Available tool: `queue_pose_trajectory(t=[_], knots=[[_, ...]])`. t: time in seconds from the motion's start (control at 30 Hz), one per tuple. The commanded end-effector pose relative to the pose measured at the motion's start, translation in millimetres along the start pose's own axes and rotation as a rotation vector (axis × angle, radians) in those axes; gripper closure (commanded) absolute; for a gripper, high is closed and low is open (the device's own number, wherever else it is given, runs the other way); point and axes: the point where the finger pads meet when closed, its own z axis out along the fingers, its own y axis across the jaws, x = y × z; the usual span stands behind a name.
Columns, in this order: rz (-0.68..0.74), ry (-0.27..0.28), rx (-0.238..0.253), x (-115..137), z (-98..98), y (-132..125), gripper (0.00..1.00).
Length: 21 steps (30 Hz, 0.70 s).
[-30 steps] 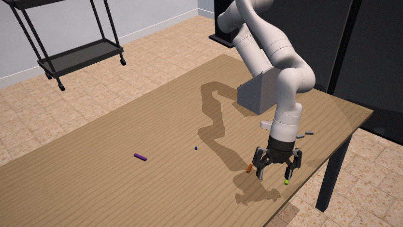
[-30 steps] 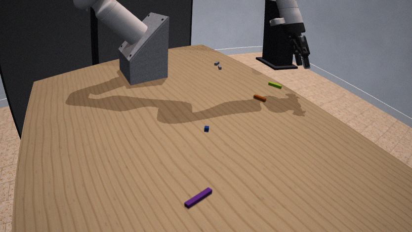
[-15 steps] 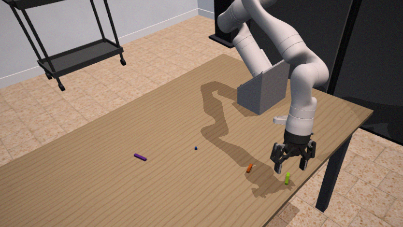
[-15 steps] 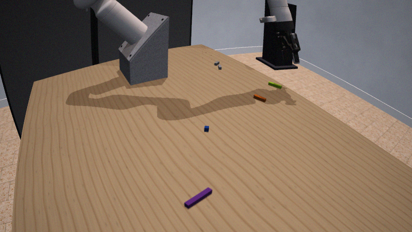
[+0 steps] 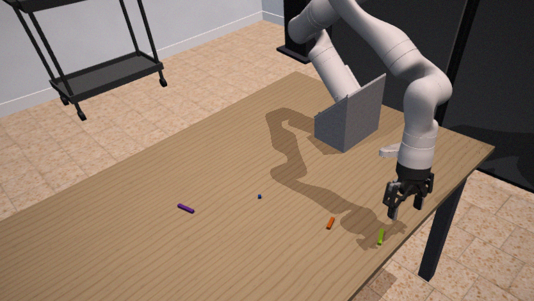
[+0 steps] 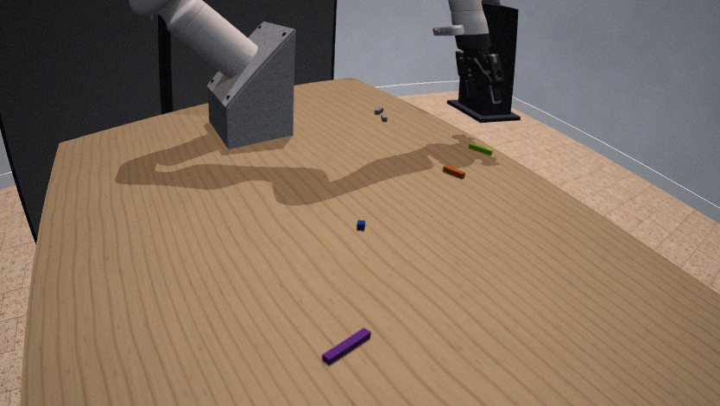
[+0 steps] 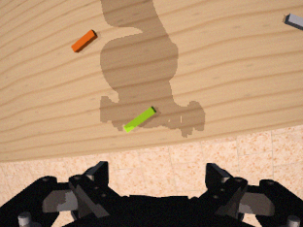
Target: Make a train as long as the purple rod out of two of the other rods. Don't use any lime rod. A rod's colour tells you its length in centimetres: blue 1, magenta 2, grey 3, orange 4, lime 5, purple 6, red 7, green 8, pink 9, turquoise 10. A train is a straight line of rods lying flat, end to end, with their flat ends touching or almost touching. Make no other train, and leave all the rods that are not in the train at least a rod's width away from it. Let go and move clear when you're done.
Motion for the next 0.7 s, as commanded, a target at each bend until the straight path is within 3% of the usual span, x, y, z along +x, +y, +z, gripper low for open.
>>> queue_pose_trajectory(t=[0.0,0.07,0.1,0.17,0.2,0.43,0.67], knots=[[-0.051,0.003,-0.009,3,-5.6,24,0.0],[-0.051,0.003,-0.009,3,-5.6,24,0.0],[-0.133,0.011,-0.034,10,-9.2,55,0.0],[-0.133,0.011,-0.034,10,-9.2,55,0.0],[-0.213,0.017,-0.058,18,-13.1,85,0.0],[-0.483,0.035,-0.133,55,-28.4,176,0.0],[-0.778,0.051,-0.206,110,-47.7,262,0.0]])
